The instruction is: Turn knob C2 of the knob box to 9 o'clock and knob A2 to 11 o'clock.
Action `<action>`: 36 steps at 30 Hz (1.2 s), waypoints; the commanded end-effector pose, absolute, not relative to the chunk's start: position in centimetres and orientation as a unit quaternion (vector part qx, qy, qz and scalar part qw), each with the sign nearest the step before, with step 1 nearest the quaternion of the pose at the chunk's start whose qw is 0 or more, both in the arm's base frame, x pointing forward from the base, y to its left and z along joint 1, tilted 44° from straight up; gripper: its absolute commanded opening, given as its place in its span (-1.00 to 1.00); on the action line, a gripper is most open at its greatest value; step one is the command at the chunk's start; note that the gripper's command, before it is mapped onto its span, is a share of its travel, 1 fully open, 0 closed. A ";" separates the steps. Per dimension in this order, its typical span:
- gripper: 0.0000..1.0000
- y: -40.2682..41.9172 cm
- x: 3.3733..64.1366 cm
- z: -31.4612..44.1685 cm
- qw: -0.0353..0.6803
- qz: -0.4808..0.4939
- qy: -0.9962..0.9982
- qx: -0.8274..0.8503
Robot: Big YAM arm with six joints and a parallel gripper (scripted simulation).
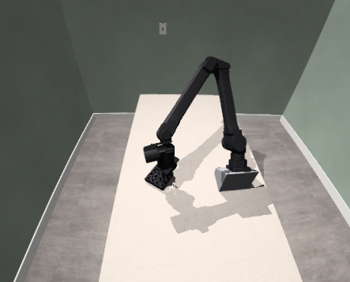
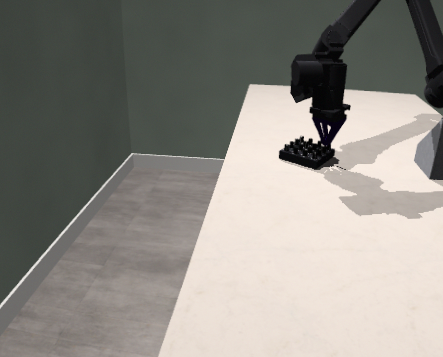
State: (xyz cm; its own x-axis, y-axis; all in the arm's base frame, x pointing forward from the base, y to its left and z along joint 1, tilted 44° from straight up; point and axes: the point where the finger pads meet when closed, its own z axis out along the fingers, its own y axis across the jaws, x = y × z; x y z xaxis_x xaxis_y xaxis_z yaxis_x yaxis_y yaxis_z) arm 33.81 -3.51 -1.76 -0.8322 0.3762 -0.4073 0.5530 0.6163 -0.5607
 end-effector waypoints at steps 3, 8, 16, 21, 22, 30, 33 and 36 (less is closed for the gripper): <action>-0.65 -3.1 34.5 -1.7 0.137 -0.346 0.890 0.264; -0.65 -3.1 34.5 -1.7 0.137 -0.346 0.890 0.264; -0.65 -3.1 34.5 -1.7 0.137 -0.346 0.890 0.264; -0.65 -3.1 34.5 -1.7 0.137 -0.346 0.890 0.264; -0.65 -3.1 34.5 -1.7 0.137 -0.346 0.890 0.264; -0.65 -2.8 34.7 -1.9 0.137 -0.346 0.890 0.263; -0.65 -2.8 34.7 -1.9 0.138 -0.346 0.890 0.262; -0.65 -2.8 34.8 -1.8 0.138 -0.346 0.890 0.262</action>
State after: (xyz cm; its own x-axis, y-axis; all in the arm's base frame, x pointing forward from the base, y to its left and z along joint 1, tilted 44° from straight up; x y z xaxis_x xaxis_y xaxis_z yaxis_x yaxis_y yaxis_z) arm 33.80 -3.51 -1.78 -0.8319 0.3768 -0.4074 0.5535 0.6158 -0.5608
